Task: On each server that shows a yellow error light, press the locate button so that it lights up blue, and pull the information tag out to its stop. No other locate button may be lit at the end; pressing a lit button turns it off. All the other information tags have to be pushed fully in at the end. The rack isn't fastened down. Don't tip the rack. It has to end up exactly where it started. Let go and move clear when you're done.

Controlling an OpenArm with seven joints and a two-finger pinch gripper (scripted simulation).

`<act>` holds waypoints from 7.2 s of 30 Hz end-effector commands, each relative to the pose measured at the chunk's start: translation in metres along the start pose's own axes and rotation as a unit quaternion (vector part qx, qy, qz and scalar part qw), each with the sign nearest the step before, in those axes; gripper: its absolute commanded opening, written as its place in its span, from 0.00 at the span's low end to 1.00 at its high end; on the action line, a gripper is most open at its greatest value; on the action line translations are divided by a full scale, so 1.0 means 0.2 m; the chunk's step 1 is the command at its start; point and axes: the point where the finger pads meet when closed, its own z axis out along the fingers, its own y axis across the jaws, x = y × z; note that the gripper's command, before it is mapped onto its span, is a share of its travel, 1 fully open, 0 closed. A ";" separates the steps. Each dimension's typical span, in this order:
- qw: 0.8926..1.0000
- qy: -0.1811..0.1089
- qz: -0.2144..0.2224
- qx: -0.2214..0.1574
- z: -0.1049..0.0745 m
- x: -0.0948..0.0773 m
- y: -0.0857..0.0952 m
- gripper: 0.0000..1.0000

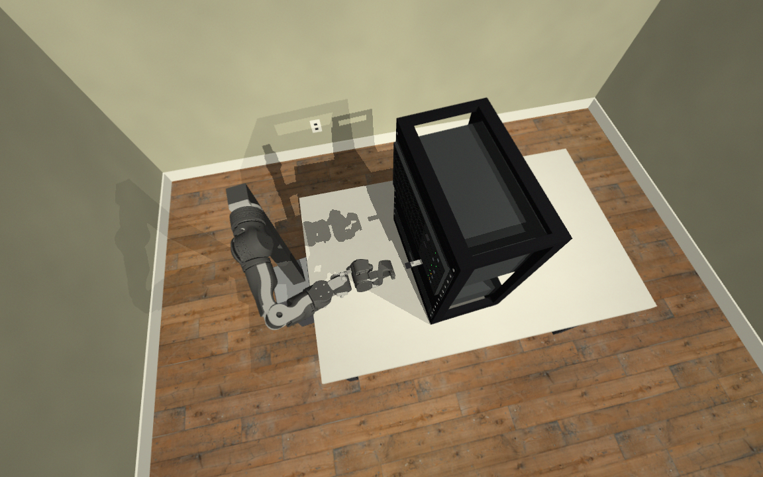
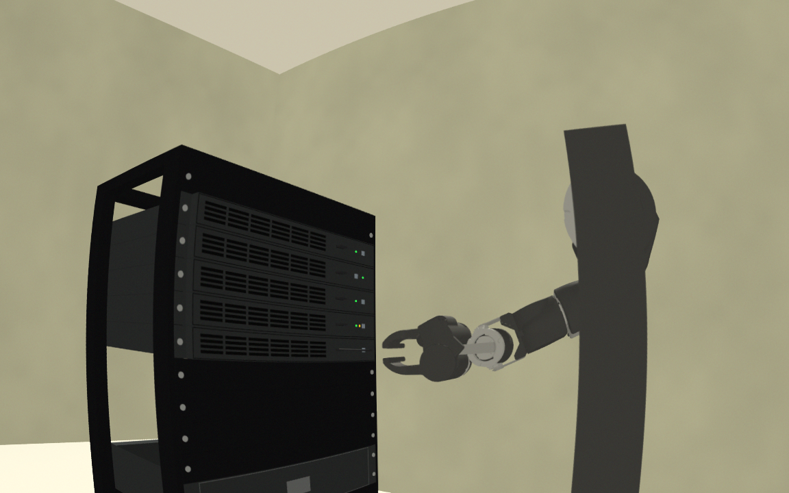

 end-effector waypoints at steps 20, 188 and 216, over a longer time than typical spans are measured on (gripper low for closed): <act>1.000 -0.007 0.005 -0.015 -0.01 -0.02 0.27 0.10; 1.000 -0.007 0.006 -0.013 0.48 -0.02 0.26 0.00; 1.000 -0.007 0.007 -0.016 0.37 -0.02 0.27 0.00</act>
